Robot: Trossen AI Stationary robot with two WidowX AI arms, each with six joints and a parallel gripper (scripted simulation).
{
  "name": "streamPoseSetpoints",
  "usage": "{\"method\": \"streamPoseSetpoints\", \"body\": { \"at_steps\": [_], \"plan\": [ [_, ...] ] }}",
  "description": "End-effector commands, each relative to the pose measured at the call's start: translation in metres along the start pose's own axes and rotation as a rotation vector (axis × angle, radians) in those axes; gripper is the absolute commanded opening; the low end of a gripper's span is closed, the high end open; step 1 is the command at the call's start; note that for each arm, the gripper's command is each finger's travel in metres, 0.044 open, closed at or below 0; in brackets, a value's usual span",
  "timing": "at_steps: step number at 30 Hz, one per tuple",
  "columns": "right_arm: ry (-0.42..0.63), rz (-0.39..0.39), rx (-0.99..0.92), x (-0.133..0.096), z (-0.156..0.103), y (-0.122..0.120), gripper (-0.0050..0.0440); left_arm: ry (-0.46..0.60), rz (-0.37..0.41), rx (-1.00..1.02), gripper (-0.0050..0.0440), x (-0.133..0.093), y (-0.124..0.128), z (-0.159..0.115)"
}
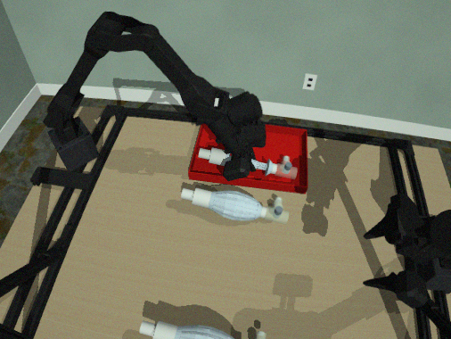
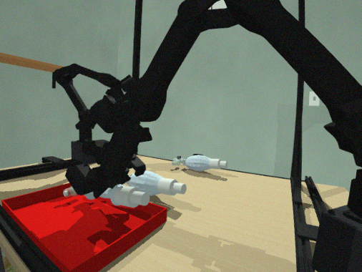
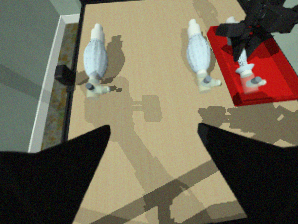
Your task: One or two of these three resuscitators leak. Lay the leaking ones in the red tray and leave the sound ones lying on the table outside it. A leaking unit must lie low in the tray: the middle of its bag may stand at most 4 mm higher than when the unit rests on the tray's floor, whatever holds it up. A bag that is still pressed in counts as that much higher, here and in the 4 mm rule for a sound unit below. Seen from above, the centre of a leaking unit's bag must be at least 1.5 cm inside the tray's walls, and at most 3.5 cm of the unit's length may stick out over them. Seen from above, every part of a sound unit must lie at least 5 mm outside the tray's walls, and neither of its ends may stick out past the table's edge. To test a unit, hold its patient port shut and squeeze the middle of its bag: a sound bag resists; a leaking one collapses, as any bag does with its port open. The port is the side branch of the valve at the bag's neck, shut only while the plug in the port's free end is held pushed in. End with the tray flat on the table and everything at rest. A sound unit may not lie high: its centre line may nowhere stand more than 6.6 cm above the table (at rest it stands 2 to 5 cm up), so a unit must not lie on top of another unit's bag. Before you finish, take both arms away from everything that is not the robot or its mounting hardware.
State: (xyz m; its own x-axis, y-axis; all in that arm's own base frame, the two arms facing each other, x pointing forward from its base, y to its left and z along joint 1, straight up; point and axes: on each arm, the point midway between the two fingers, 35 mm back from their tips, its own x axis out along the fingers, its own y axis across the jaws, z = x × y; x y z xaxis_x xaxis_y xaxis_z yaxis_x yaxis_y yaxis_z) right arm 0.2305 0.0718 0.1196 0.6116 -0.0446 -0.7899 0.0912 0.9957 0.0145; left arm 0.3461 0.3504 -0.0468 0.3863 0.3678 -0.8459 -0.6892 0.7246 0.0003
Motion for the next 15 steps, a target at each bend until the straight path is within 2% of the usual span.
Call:
{"method": "streamPoseSetpoints", "body": {
  "at_steps": [1,15],
  "plan": [
    [-0.001,0.001,-0.001,-0.0002,0.0002,0.0003,0.0440,-0.018,0.004,-0.002,0.0000,-0.0017,0.0001,0.0062],
    [0.000,0.000,-0.001,-0.0003,0.0000,0.0001,0.0440,0.001,0.001,0.000,0.0000,-0.0017,-0.0004,0.0062]
  ]
}}
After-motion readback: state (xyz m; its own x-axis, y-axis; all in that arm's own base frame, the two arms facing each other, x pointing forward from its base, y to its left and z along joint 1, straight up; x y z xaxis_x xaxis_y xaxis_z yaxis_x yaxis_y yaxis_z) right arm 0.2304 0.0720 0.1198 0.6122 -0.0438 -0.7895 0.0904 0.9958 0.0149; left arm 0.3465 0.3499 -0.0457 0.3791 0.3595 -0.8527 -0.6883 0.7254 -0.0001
